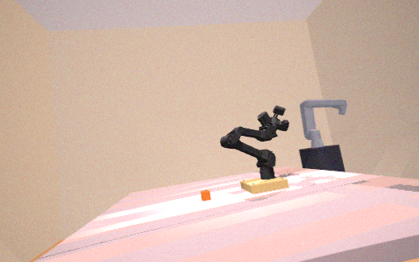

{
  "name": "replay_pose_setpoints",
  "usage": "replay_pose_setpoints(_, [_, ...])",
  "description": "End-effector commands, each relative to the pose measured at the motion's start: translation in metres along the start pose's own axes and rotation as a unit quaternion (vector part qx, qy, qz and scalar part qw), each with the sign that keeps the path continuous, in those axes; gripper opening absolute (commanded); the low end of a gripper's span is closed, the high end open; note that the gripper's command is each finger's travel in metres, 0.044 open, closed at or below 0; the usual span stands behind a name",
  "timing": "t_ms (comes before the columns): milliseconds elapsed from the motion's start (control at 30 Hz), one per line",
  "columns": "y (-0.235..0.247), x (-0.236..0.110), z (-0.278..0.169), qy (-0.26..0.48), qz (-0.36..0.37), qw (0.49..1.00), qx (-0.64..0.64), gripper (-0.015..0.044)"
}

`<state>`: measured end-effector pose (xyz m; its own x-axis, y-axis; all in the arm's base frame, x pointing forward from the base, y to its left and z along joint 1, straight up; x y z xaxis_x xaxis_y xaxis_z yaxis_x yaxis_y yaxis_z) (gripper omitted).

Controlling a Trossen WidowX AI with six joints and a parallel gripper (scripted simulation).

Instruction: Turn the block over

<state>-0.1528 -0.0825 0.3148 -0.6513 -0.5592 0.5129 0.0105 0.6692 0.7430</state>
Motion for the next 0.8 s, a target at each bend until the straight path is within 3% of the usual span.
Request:
replay_pose_setpoints(0, [-0.001, 0.001, 0.0, 0.001, -0.003, 1.0, 0.0, 0.0426])
replay_pose_setpoints(200, [-0.036, 0.029, -0.024, 0.041, -0.118, 0.992, -0.015, 0.044])
replay_pose_setpoints(433, [-0.091, 0.046, -0.076, 0.137, -0.266, 0.952, -0.066, 0.044])
replay_pose_setpoints(767, [-0.162, 0.013, -0.179, 0.354, -0.418, 0.817, -0.183, 0.044])
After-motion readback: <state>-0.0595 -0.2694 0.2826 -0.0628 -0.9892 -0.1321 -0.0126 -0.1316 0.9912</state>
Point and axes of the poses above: the point midway between the two fingers, 35 mm back from their tips, its own x axis out along the fingers, its own y axis across the jaws, z = x × y, the point moved 5 cm from there along -x, back along the fingers, and after that the axes turned 7 degrees about -x, right-handed, at the moved point
